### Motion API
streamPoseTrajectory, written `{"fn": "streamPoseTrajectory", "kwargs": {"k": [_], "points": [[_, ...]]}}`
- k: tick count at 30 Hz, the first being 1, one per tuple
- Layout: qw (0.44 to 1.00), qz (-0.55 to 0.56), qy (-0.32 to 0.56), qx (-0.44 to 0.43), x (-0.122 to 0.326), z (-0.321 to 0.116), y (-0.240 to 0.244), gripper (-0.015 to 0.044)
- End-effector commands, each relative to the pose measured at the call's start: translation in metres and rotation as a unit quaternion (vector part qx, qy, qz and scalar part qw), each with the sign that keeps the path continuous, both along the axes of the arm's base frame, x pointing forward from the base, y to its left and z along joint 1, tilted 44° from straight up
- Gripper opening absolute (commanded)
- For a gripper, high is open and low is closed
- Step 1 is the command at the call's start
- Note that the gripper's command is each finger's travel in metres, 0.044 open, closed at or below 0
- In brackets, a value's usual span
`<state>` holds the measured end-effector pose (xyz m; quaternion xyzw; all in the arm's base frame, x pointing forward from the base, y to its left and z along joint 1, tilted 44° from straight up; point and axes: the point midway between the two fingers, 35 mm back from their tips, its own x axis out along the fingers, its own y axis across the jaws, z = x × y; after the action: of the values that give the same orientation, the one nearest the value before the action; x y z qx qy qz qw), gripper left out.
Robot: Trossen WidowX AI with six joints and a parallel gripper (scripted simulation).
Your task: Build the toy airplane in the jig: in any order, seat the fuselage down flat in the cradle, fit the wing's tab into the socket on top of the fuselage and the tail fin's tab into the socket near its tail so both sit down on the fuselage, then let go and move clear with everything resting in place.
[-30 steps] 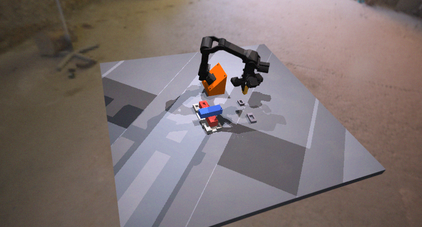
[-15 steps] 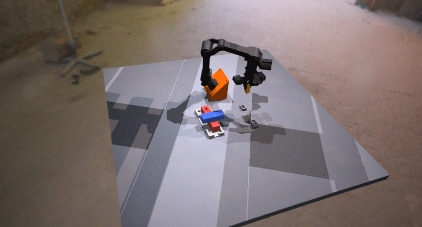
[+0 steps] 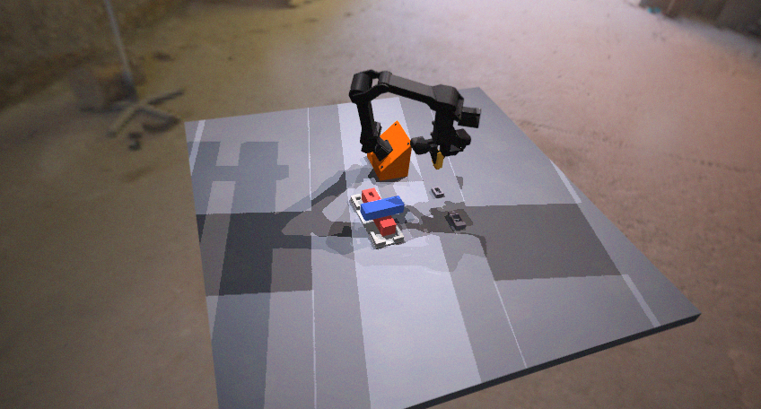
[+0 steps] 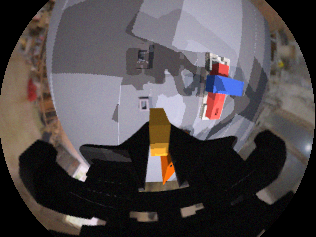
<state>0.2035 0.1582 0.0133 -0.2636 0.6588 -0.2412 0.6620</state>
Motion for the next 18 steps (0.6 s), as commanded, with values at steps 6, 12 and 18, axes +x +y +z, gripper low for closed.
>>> {"fn": "streamPoseTrajectory", "kwargs": {"k": [6,12,18], "points": [[1.0,0.003,0.004,0.001,0.007,0.018,-0.025,0.0],[1.0,0.005,0.005,0.003,0.011,0.03,-0.041,0.0],[1.0,0.008,0.007,0.005,0.013,0.041,-0.056,0.0]]}}
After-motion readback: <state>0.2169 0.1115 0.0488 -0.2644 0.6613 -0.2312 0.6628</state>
